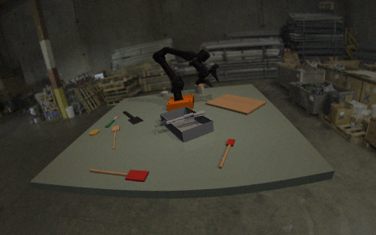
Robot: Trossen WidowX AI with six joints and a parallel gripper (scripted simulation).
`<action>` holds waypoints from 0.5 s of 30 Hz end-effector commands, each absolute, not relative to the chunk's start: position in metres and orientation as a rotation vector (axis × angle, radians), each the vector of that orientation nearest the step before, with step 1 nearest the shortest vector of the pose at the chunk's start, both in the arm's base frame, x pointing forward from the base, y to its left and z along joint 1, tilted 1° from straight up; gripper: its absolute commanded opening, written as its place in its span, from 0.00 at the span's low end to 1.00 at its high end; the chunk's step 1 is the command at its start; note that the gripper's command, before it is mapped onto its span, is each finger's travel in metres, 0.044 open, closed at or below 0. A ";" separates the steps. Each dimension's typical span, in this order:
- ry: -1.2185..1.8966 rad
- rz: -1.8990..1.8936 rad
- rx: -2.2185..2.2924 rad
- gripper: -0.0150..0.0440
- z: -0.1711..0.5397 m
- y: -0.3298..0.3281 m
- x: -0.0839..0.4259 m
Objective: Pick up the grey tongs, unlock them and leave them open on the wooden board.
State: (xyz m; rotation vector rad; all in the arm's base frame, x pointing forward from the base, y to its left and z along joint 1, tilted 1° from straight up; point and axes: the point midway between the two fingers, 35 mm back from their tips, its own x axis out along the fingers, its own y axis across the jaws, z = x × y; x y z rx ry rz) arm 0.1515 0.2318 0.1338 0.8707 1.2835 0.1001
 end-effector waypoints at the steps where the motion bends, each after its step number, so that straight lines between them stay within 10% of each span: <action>1: 1.229 -0.017 0.930 0.69 0.130 0.214 0.198; 15: 1.012 -0.455 1.174 0.69 0.105 0.064 0.340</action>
